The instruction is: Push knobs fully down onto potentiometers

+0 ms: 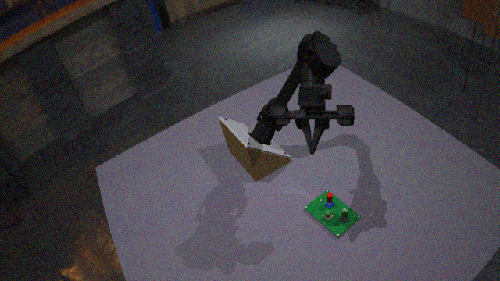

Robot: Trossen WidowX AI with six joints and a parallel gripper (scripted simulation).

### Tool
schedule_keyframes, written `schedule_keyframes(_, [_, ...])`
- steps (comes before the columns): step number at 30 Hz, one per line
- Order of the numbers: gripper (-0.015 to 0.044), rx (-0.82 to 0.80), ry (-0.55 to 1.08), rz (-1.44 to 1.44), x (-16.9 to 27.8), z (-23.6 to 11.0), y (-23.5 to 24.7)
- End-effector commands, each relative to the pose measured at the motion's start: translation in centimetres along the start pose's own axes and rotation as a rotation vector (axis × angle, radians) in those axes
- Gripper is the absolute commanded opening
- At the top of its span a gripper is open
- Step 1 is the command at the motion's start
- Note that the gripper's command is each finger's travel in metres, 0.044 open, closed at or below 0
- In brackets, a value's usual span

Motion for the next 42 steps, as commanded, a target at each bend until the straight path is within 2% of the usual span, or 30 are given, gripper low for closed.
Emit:
schedule_keyframes(1, [0.0000, -0.029, 0.148, -0.013, 3.3, 1.9, 0.9])
schedule_keyframes(14, [0.0000, -0.104, 0.579, -0.018, 13.2, 4.6, 3.7])
schedule_keyframes(28, [0.0000, -0.153, 1.018, 0.033, 22.6, 3.9, 6.4])
schedule_keyframes(42, [0.0000, -0.155, 1.037, 0.038, 24.7, 4.8, 6.8])
Point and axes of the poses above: the point midway between the two fingers, 35 mm back from their tips, its own z axis out along the fingers, its own y axis across the jaws, x = y × z, the point moved 1 cm from there along -z, back along the fingers, and after that the axes turned 8 degrees about -z, right-handed, at the moved point
